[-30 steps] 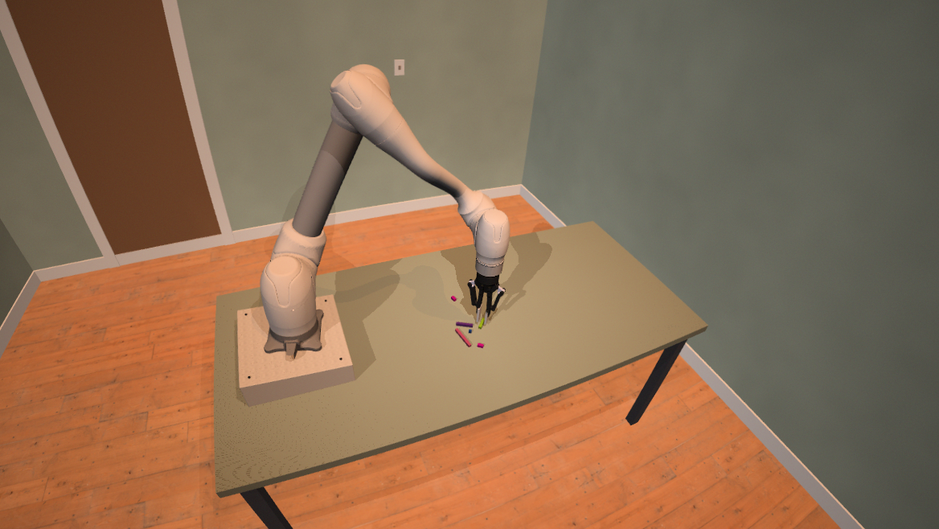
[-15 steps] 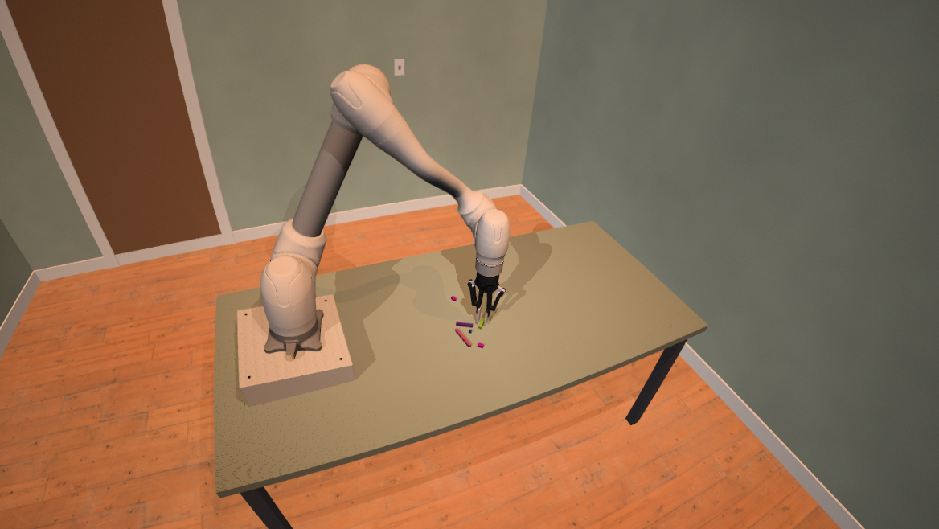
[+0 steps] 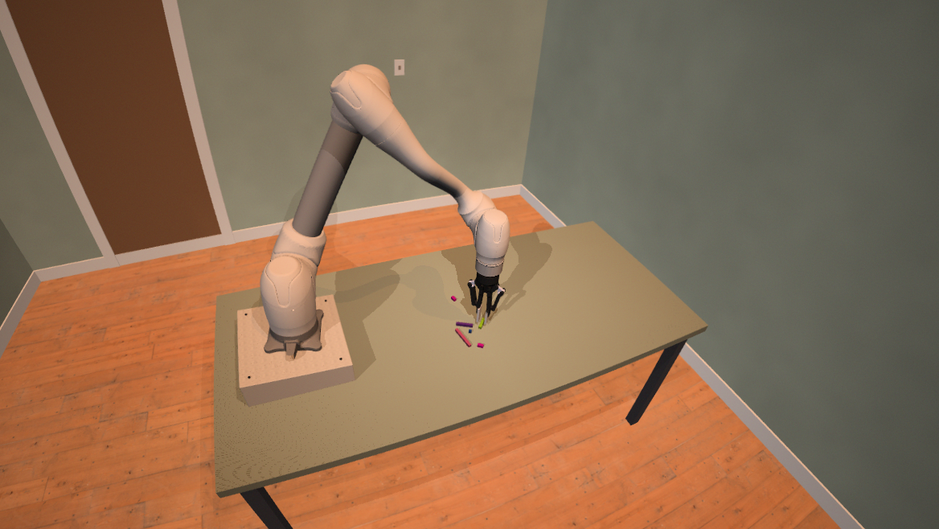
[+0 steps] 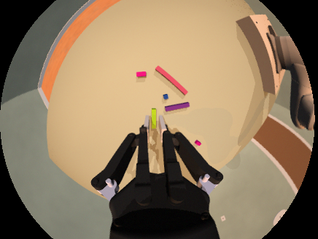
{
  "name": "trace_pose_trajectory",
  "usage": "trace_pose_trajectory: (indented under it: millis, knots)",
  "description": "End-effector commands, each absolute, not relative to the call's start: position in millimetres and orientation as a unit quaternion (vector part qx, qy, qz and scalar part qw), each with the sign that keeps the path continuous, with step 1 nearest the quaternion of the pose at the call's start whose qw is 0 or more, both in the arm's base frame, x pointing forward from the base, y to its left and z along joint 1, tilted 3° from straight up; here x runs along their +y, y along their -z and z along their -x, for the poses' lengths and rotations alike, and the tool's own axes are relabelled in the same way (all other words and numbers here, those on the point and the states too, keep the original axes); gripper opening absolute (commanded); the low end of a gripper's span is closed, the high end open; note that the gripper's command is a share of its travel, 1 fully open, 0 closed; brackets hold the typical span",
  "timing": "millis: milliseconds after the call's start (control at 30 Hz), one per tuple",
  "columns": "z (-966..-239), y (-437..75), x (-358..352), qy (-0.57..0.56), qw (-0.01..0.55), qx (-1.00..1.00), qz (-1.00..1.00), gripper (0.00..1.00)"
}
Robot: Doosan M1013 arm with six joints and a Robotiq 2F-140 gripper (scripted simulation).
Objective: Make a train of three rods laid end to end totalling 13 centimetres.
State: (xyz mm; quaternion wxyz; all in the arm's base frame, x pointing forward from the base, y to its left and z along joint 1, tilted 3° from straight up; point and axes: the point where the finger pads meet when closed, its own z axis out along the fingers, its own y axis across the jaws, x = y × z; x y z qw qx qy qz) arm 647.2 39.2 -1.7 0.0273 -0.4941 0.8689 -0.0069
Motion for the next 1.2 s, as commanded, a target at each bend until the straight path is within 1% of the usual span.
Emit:
trace_pose_trajectory:
  millis: [0,533,1167]
  knots:
    - [-647,2,39,0.007,0.027,0.869,0.494,0.15]
    - [-648,15,39,0.007,0.027,0.869,0.494,0.15]
    - [-648,18,39,0.007,0.027,0.869,0.494,0.15]
